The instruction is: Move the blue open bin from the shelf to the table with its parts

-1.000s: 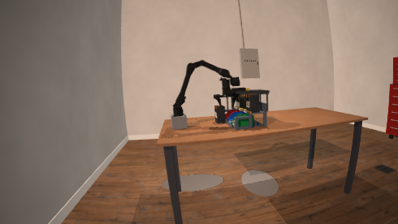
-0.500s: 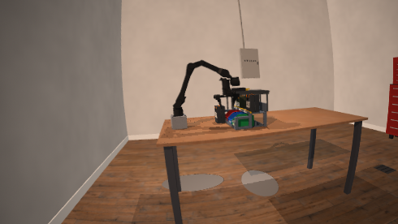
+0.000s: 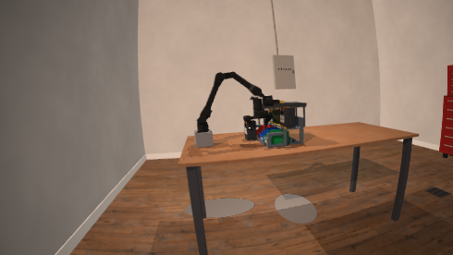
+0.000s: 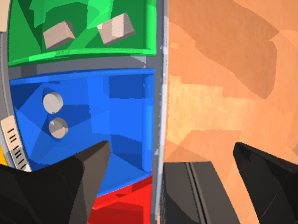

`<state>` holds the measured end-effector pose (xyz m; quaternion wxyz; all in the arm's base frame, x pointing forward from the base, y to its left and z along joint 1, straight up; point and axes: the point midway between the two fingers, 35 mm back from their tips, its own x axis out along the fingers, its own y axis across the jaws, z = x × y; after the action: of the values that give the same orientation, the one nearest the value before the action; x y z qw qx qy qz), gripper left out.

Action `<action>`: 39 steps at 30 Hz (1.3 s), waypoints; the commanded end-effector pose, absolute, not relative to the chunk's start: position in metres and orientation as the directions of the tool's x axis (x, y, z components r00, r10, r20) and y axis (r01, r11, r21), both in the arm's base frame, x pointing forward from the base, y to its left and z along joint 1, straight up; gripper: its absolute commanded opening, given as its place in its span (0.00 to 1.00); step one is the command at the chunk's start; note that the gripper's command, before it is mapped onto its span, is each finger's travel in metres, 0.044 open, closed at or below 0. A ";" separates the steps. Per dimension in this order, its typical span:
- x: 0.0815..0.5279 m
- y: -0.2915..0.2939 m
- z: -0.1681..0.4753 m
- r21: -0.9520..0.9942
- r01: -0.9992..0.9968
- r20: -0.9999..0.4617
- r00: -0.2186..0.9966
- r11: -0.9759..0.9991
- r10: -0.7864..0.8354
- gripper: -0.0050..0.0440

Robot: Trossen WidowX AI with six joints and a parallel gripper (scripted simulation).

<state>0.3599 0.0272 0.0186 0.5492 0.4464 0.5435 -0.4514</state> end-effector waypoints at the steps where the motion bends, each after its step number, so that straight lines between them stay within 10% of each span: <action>1: 0.364 0.028 0.024 0.026 0.981 -1.000 0.028 0.194 -0.007 1.00; 39: 0.364 0.029 0.027 0.025 0.981 -1.000 0.027 0.194 -0.004 1.00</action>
<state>0.3589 0.0273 0.0141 0.5482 0.4452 0.5447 -0.4522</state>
